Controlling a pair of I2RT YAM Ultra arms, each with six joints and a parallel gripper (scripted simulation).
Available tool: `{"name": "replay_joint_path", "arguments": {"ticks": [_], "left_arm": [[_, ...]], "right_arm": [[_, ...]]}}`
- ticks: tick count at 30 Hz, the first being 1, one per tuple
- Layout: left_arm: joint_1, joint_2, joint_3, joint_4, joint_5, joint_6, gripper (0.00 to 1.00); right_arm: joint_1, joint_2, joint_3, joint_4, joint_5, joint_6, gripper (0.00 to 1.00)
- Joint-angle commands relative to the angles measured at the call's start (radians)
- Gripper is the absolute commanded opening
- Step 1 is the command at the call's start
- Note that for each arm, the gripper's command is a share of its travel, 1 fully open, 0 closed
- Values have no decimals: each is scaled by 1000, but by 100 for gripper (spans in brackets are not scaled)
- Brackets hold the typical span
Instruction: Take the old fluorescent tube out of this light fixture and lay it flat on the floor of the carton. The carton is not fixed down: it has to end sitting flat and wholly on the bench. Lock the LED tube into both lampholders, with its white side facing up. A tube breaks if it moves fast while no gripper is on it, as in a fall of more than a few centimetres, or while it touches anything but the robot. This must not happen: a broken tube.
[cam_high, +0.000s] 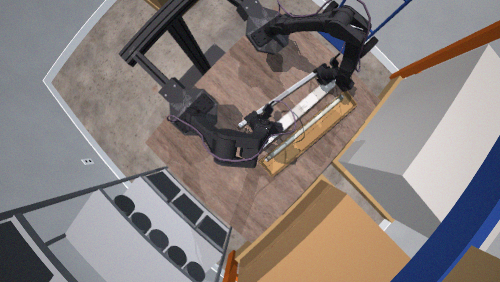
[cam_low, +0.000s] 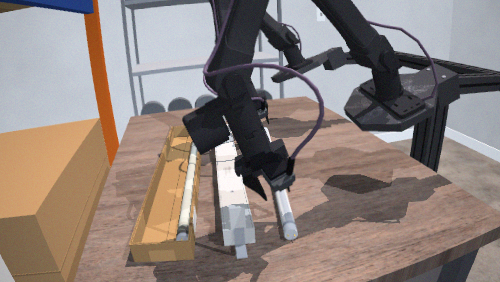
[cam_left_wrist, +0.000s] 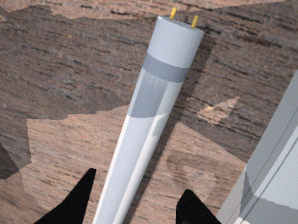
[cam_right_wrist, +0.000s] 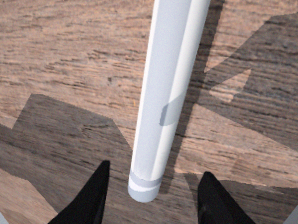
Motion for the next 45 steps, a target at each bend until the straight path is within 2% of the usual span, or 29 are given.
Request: {"name": "replay_joint_path", "arguments": {"ticks": [1, 5, 7, 10, 15, 18, 22, 24, 28, 29, 45], "left_arm": [[16, 27, -28, 62, -16, 9, 49], [14, 31, -31, 42, -16, 9, 49], [21, 50, -41, 105, -17, 13, 49], [21, 71, -51, 136, -17, 15, 49], [27, 107, -65, 185, -17, 20, 49], [30, 128, -71, 215, -18, 22, 49], [16, 130, -45, 190, -17, 17, 49], [11, 87, -22, 189, -17, 14, 49], [12, 99, -71, 181, -17, 16, 49], [12, 111, -75, 190, -17, 17, 11], [12, 114, -61, 187, -17, 16, 11]], "right_arm": [[-13, 36, -27, 55, -13, -16, 49], [8, 44, 2, 40, -13, -16, 49], [-18, 72, 31, 81, -12, -23, 49], [-5, 100, -33, 123, -13, -27, 49], [-12, 147, -35, 170, -12, -34, 49], [-32, 172, 18, 199, -11, -38, 49], [-2, 131, 20, 166, -12, -35, 49], [1, 122, -6, 171, -12, -35, 49], [0, 125, -34, 171, -12, -35, 49], [0, 125, -14, 157, -12, -35, 49], [0, 120, -7, 155, -12, -35, 49]]}}
